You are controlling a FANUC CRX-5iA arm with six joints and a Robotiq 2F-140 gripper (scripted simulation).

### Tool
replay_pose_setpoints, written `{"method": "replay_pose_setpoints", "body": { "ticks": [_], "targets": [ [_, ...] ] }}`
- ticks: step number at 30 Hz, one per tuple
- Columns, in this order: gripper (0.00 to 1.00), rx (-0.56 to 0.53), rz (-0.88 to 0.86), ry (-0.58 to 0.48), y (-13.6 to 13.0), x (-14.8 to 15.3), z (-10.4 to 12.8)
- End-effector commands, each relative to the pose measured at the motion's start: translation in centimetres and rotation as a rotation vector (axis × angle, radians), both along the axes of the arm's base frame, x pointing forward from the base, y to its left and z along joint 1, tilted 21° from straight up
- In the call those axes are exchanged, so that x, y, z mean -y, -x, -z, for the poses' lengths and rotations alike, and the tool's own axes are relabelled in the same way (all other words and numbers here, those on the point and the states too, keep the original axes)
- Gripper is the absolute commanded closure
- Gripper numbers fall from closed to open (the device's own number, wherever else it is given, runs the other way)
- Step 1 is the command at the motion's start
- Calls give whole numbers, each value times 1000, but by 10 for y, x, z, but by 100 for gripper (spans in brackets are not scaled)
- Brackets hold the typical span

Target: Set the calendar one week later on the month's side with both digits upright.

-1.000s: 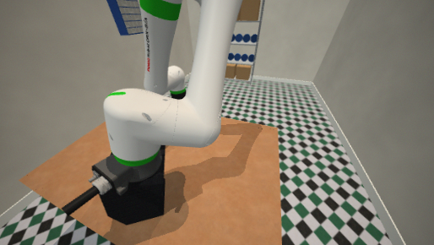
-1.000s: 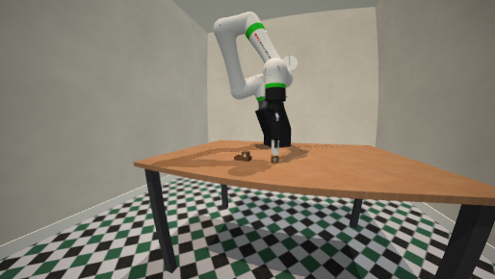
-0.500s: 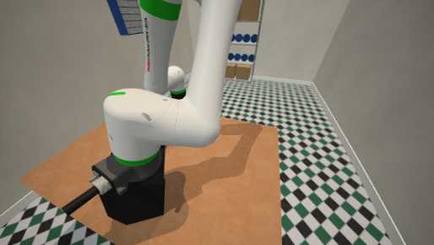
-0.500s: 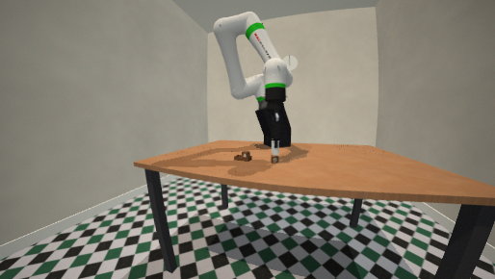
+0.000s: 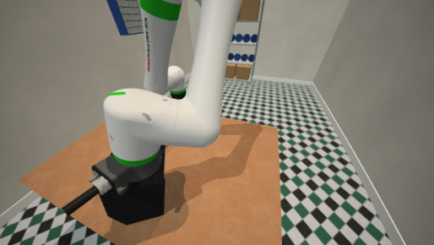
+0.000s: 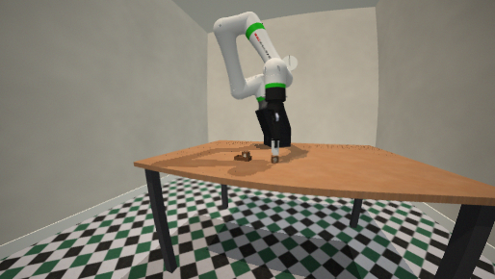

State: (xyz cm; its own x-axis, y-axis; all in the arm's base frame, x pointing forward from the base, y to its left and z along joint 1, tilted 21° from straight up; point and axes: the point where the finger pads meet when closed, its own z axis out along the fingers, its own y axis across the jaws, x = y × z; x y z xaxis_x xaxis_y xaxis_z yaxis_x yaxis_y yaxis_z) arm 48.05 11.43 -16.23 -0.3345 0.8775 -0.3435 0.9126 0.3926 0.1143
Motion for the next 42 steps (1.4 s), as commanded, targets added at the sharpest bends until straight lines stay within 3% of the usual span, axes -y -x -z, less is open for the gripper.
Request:
{"method": "replay_pose_setpoints", "body": {
  "ticks": [1,14,42],
  "targets": [
    [71,0,0,0,0,0,0],
    [71,0,0,0,0,0,1],
    [71,0,0,0,-7,8,28]
  ]
}}
